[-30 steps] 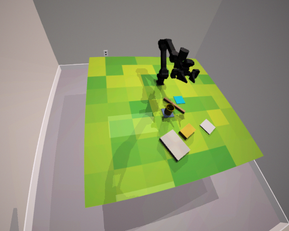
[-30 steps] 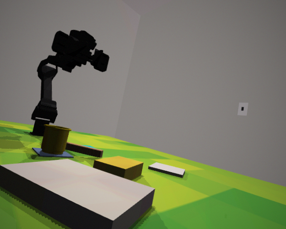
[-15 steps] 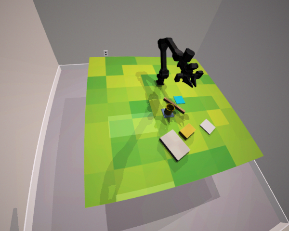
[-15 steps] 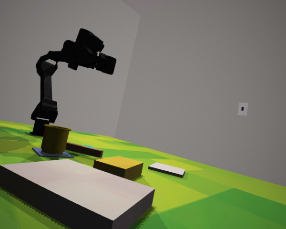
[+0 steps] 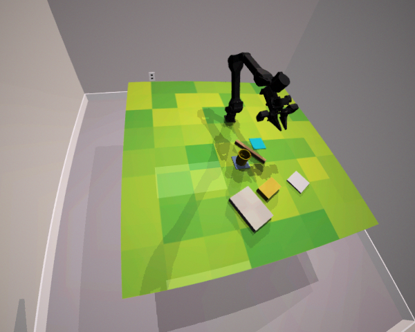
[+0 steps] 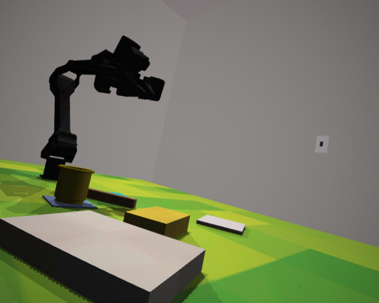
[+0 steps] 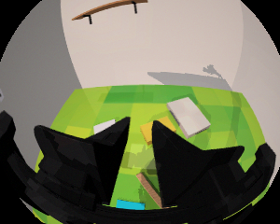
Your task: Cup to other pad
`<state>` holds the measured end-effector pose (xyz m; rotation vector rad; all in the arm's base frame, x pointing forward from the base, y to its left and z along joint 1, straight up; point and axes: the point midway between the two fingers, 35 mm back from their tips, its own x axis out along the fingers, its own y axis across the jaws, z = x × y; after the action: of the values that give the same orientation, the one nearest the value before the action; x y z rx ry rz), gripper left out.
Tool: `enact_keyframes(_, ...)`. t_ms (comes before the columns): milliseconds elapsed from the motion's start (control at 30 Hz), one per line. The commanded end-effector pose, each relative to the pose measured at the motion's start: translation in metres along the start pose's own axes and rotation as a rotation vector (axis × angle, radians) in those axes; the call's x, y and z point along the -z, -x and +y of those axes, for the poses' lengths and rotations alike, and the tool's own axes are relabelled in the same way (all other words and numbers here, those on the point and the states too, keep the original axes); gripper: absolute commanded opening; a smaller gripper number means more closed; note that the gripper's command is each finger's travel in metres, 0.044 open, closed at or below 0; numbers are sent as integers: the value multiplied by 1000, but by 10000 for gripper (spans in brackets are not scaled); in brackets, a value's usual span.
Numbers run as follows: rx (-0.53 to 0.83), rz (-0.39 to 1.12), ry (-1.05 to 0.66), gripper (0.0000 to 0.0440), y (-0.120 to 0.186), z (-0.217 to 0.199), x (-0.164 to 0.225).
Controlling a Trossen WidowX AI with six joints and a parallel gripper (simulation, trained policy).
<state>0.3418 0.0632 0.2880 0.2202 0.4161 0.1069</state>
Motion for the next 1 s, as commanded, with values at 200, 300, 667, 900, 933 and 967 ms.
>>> enact_keyframes(200,24,160,-68,105,-13,11,13)
enact_keyframes(300,35,204,-84,110,-16,14,16)
enact_keyframes(667,91,365,-129,121,-26,19,28)
enact_keyframes(900,136,466,-137,128,-31,19,37)
enact_keyframes(933,143,480,-137,129,-32,18,39)
enact_keyframes(967,149,494,-137,130,-33,18,40)
